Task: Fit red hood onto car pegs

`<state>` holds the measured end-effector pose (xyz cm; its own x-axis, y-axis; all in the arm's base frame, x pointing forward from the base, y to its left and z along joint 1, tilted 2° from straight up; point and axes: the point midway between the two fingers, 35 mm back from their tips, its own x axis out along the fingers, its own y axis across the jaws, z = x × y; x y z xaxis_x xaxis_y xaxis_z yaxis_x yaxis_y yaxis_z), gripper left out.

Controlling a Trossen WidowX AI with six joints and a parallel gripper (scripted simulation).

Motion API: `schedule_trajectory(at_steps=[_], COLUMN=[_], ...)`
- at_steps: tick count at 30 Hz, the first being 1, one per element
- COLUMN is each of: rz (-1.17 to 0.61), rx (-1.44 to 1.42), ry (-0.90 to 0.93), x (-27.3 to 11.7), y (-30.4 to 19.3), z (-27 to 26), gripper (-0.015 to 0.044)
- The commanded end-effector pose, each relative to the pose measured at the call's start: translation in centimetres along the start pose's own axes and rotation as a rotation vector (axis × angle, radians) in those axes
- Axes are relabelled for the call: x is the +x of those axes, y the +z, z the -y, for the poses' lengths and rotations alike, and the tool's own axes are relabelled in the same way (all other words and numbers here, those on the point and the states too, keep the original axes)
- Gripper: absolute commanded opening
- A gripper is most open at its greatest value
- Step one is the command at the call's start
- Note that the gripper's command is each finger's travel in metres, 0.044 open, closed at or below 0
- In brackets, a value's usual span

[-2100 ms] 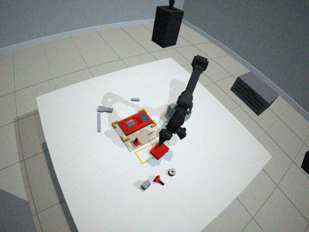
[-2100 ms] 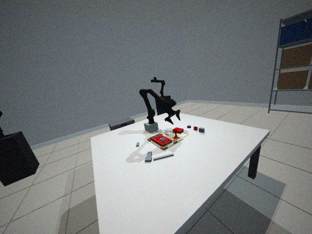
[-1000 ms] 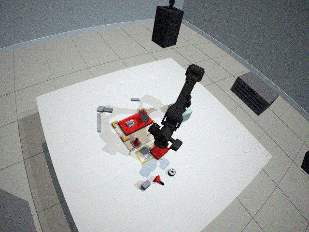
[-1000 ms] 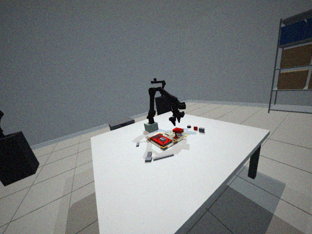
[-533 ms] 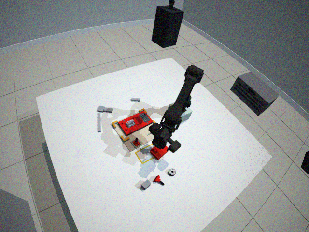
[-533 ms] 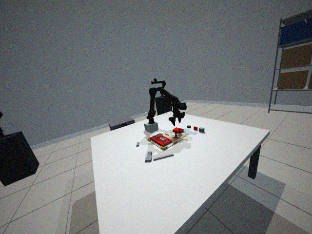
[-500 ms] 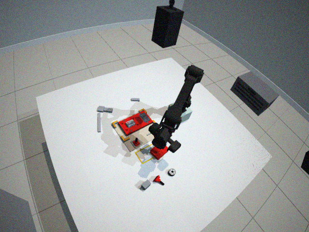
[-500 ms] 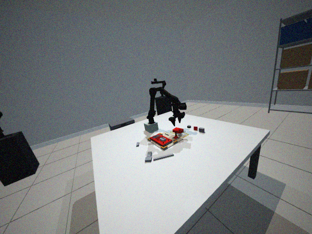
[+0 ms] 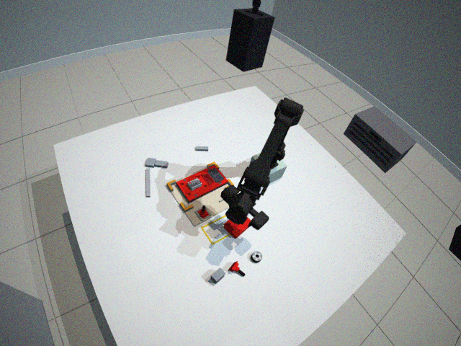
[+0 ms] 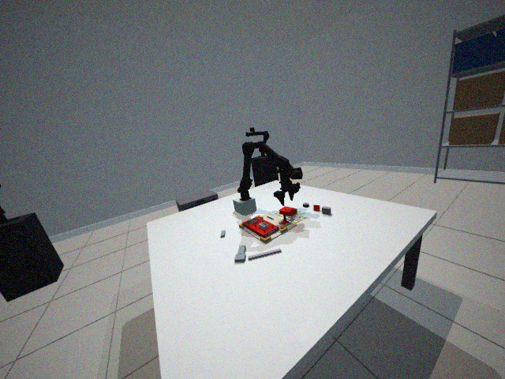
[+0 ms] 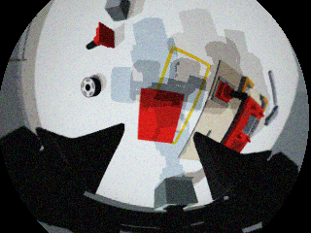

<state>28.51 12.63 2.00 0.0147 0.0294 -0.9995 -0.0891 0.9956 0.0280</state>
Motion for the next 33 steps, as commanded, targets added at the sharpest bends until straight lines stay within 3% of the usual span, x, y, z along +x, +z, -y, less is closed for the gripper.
schedule_trajectory(at_steps=[1,33], rz=[-0.008,-0.009], rx=[0.004,0.004], ry=[0.002,0.002], x=[0.6,3.0], y=[-0.2,-0.2], z=[0.0,0.0], gripper=[0.0440,0.0440])
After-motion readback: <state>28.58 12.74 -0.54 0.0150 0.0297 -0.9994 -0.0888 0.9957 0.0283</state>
